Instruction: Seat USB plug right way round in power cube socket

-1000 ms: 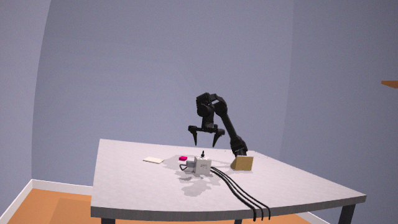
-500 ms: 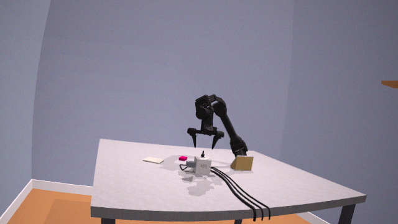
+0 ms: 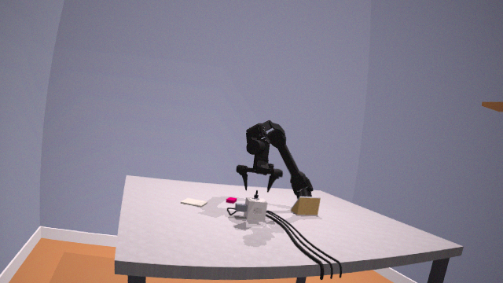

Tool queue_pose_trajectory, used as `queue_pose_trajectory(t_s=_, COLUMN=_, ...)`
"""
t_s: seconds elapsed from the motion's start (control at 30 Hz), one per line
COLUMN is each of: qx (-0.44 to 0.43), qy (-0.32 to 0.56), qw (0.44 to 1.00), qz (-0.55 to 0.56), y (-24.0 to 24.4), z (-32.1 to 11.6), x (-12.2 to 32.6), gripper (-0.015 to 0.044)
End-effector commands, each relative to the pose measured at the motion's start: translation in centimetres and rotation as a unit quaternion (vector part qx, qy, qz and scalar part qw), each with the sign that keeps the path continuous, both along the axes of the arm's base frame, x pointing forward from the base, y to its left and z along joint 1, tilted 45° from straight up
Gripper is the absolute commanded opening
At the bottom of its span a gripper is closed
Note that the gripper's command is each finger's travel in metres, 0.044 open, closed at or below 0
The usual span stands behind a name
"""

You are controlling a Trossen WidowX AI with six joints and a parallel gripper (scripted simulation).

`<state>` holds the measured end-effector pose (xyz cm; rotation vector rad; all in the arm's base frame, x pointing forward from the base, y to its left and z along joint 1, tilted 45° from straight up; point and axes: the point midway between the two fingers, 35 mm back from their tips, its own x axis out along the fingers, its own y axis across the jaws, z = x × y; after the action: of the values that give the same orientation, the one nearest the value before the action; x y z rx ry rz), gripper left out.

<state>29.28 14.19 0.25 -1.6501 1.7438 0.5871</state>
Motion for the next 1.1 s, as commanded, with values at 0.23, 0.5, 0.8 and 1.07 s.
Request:
queue_pose_trajectory(t_s=0.23, qx=0.000, qy=0.000, qw=1.000, qz=0.000, y=-0.13, z=-0.13, x=-0.02, gripper=0.0335)
queue_pose_trajectory(t_s=0.5, qx=0.000, qy=0.000, qw=1.000, qz=0.000, y=-0.13, z=-0.13, x=-0.02, gripper=0.0125)
queue_pose_trajectory(t_s=0.8, qx=0.000, qy=0.000, qw=1.000, qz=0.000, y=-0.13, z=-0.13, x=-0.02, gripper=0.0000)
queue_pose_trajectory(t_s=1.07, qx=0.000, qy=0.000, qw=1.000, qz=0.000, y=-0.13, z=-0.13, x=-0.02, gripper=0.0000)
